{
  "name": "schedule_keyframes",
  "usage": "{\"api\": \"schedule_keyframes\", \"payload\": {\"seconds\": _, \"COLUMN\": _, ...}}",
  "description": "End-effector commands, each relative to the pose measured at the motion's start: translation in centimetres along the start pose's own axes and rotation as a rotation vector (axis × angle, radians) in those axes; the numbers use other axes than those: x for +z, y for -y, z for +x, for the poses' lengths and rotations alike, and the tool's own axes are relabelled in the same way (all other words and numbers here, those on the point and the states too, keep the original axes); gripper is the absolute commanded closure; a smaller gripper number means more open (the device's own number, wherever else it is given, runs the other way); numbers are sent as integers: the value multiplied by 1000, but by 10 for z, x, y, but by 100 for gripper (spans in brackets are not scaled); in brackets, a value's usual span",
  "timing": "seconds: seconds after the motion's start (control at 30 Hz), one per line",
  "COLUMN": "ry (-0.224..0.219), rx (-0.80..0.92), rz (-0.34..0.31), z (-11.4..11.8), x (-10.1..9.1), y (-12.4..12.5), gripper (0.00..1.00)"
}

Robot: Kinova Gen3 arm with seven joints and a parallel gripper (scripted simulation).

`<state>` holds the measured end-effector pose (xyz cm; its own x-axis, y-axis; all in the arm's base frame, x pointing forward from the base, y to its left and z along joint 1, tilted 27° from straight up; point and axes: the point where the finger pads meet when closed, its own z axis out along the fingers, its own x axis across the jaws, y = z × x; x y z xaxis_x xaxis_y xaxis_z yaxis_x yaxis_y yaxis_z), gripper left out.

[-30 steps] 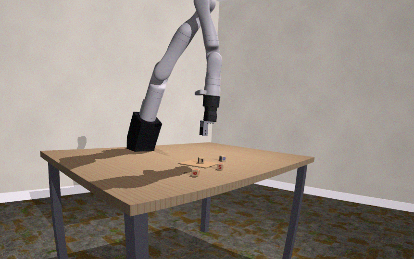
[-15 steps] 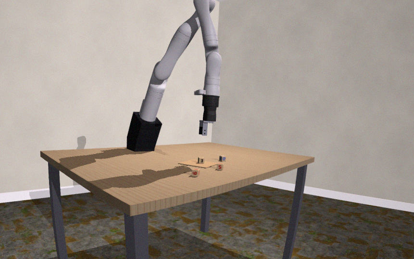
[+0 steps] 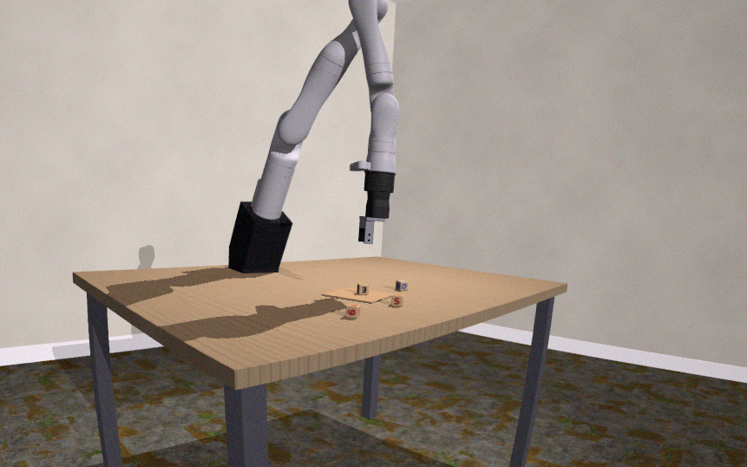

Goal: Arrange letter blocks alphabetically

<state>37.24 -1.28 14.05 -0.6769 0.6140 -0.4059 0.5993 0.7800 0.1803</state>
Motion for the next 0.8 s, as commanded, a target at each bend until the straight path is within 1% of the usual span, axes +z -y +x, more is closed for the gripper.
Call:
{"api": "schedule_keyframes", "payload": {"seconds": 0.0, "ry": 2, "rx": 3, "rz": -10, "z": 0, "x": -1, "y": -2, "gripper": 0}}
{"api": "schedule_keyframes", "payload": {"seconds": 0.27, "ry": -1, "rx": 1, "rz": -13, "z": 5, "x": -2, "y": -2, "gripper": 0}}
{"api": "schedule_keyframes", "payload": {"seconds": 0.77, "ry": 0, "rx": 1, "rz": -14, "z": 5, "x": -2, "y": -2, "gripper": 0}}
